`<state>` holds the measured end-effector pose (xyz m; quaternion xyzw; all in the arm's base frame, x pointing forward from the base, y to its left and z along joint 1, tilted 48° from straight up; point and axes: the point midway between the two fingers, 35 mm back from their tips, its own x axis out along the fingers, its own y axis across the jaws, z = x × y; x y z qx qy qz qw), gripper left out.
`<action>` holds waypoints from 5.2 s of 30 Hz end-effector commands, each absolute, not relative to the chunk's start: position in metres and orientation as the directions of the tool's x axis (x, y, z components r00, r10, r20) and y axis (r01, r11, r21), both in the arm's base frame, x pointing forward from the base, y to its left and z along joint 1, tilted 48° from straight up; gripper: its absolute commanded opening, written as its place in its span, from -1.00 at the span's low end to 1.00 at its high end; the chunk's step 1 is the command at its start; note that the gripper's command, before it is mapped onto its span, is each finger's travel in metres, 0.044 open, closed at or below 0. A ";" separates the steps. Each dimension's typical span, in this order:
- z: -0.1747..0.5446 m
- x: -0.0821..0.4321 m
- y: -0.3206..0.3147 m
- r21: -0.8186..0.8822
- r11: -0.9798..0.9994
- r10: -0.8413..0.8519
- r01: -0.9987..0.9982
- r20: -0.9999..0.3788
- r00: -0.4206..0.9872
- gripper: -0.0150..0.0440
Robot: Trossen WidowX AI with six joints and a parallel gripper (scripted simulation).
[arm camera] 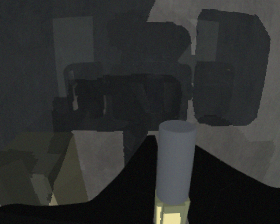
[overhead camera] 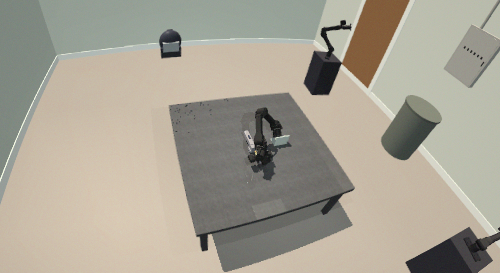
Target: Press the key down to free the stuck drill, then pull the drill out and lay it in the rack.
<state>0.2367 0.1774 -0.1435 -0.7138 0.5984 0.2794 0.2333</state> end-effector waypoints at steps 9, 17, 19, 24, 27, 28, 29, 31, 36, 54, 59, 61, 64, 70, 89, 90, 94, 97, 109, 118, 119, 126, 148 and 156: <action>-0.138 0.236 0.182 -0.001 -0.174 -0.721 -0.985 -0.681 0.128 -0.49; -0.134 0.235 0.185 -0.001 -0.174 -0.721 -0.985 -0.681 0.128 -0.49; -0.133 0.235 0.185 -0.001 -0.174 -0.721 -0.985 -0.681 0.128 -0.49; -0.131 0.235 0.187 0.000 -0.174 -0.721 -0.985 -0.681 0.128 -0.49; -0.130 0.235 0.188 0.000 -0.174 -0.721 -0.985 -0.681 0.127 -0.49; -0.129 0.235 0.188 0.000 -0.174 -0.721 -0.985 -0.681 0.127 -0.49; -0.129 0.235 0.188 0.000 -0.174 -0.721 -0.985 -0.681 0.127 -0.49; -0.128 0.235 0.189 0.000 -0.174 -0.721 -0.985 -0.681 0.127 -0.49; -0.126 0.234 0.191 0.000 -0.174 -0.721 -0.985 -0.681 0.127 -0.49; -0.120 0.233 0.197 0.000 -0.174 -0.721 -0.985 -0.681 0.127 -0.49; -0.119 0.232 0.198 0.000 -0.174 -0.721 -0.985 -0.681 0.127 -0.49; -0.119 0.232 0.199 0.000 -0.174 -0.721 -0.985 -0.681 0.127 -0.49; -0.118 0.232 0.200 0.000 -0.174 -0.721 -0.985 -0.681 0.127 -0.49; -0.117 0.231 0.202 0.000 -0.174 -0.721 -0.985 -0.681 0.127 -0.49; -0.122 0.196 0.200 0.002 -0.174 -0.720 -0.985 -0.682 0.126 -0.49; -0.122 0.194 0.200 0.002 -0.174 -0.720 -0.985 -0.682 0.126 -0.49; -0.122 0.186 0.201 0.003 -0.174 -0.720 -0.985 -0.683 0.125 -0.49; -0.123 0.181 0.201 0.003 -0.174 -0.720 -0.985 -0.683 0.125 -0.49; -0.124 0.159 0.205 0.004 -0.174 -0.719 -0.985 -0.684 0.124 -0.49; -0.133 0.156 0.197 0.004 -0.174 -0.719 -0.985 -0.683 0.124 -0.49; -0.135 0.156 0.195 0.004 -0.174 -0.719 -0.985 -0.683 0.124 -0.49; -0.141 0.157 0.189 0.004 -0.174 -0.720 -0.985 -0.683 0.124 -0.49; -0.160 0.161 0.169 0.003 -0.174 -0.720 -0.985 -0.683 0.125 -0.49; -0.162 0.161 0.164 0.003 -0.174 -0.720 -0.985 -0.682 0.125 -0.49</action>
